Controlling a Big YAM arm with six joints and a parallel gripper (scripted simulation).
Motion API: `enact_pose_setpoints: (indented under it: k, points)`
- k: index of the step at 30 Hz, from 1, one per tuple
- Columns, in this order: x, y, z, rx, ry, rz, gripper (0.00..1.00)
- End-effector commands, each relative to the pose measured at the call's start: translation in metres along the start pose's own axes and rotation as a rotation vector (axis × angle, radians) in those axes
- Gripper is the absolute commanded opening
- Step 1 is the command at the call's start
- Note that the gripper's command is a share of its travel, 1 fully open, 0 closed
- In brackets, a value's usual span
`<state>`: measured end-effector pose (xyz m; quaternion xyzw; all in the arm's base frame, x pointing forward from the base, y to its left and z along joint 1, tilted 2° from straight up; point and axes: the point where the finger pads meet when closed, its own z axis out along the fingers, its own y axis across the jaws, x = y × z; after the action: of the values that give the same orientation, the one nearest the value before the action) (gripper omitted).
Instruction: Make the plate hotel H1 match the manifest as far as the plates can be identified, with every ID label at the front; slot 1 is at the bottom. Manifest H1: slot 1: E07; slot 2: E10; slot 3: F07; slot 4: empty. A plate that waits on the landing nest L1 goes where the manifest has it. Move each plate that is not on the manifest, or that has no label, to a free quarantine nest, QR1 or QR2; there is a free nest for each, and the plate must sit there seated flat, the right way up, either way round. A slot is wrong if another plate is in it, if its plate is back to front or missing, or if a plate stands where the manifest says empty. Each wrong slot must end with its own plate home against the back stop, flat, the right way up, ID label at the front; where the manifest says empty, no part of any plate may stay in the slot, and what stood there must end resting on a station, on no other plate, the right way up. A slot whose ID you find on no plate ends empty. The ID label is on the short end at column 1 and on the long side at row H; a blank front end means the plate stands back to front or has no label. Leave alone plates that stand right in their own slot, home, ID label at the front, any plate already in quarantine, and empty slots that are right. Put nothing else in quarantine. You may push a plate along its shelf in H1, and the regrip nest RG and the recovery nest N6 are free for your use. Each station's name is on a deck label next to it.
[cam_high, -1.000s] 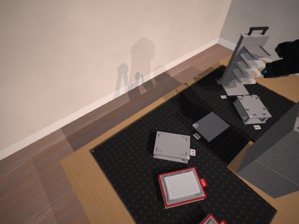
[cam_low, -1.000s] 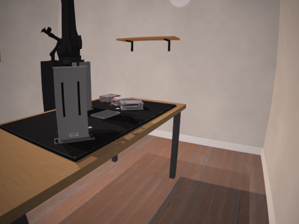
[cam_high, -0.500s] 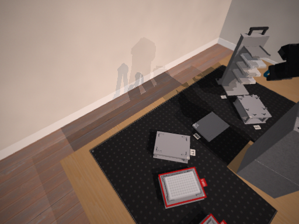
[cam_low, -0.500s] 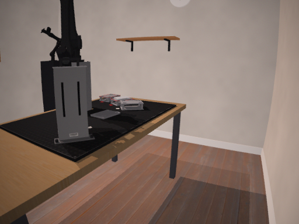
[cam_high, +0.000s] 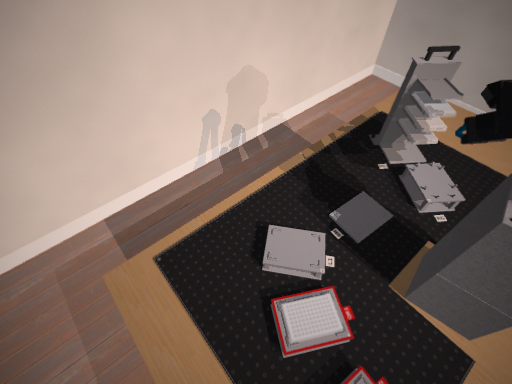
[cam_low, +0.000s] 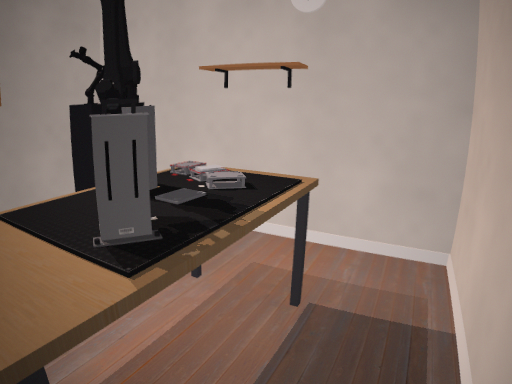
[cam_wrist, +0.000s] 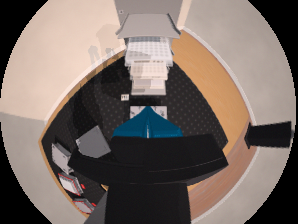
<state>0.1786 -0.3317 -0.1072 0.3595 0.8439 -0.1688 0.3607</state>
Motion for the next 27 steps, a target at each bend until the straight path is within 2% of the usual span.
enact_pose_setpoints:
  k: [1,11,27]
  points:
    - [0.006,-0.004,-0.006,0.009,-0.005,-0.005,0.0]
    - [0.019,-0.003,-0.019,0.009,-0.002,-0.005,0.0]
    - [0.013,-0.002,-0.018,0.006,-0.009,-0.004,0.0]
